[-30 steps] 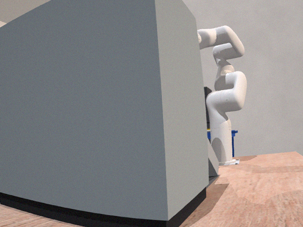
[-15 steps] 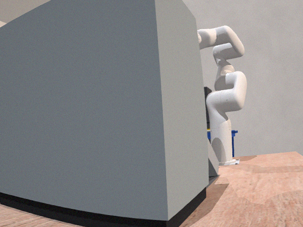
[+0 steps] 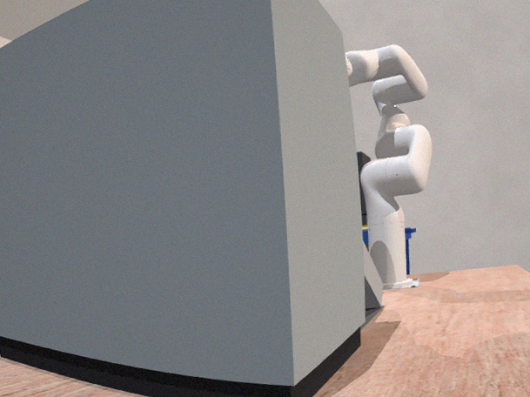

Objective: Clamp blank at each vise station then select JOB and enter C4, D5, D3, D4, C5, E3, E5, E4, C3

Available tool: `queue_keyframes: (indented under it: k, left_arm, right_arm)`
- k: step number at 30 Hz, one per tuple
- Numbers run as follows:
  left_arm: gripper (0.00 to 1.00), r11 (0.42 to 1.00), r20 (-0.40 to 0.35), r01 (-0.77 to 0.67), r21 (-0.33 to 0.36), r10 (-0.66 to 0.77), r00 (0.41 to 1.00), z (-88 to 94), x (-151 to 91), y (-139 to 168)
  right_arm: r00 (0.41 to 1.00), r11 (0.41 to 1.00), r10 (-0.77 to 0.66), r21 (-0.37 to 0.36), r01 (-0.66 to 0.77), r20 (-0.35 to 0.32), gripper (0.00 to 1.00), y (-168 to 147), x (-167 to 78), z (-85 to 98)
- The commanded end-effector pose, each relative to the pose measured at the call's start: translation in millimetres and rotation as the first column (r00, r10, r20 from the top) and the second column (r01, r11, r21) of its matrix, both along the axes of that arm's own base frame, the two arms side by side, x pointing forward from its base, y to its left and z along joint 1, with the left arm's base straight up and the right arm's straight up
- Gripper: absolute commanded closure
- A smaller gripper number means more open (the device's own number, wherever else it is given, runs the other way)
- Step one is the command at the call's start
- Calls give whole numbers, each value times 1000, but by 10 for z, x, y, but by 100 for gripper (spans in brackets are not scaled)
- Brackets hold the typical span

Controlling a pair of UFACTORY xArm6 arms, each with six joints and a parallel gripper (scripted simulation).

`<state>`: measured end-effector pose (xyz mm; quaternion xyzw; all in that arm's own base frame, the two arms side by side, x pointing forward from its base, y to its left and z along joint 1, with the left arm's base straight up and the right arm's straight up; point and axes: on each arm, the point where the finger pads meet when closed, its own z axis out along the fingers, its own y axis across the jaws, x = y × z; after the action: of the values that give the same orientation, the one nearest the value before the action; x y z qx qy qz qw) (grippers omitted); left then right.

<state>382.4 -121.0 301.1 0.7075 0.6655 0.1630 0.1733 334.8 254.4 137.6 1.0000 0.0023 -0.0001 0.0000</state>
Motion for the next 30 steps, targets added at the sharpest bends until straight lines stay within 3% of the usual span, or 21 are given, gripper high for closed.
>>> queue_keyframes:
  k: [1,9,10,17,19,21,24,27,30]
  left_arm:
    - [0,1000,5,0,-2,0,1000,23,8,-4]
    - [0,1000,5,0,-2,0,1000,23,8,-4]
    - [0,1000,5,0,-2,0,1000,23,8,-4]
    - [0,1000,5,0,-2,0,1000,23,8,-4]
    - [0,1000,5,0,-2,0,1000,23,8,-4]
    - [0,1000,5,0,-2,0,1000,23,8,-4]
    - [0,1000,5,0,-2,0,1000,23,8,-4]
    - [0,1000,5,0,-2,0,1000,23,8,-4]
    - [0,1000,5,0,-2,0,1000,23,8,-4]
  right_arm:
    - [1000,1000,0,3,0,4,100,9,12,13]
    - [1000,1000,0,3,0,4,100,9,11,-1]
    - [1000,1000,0,3,0,4,31,9,11,-1]
    - [1000,1000,0,3,0,4,31,9,11,-1]
    - [1000,1000,0,3,0,4,31,9,11,148]
    - [1000,1000,0,3,0,4,31,9,11,148]
    - [1000,1000,0,3,0,4,31,8,9,847]
    - [1000,1000,0,3,0,4,31,7,8,1048]
    - [1000,1000,0,3,0,4,31,7,8,1048]
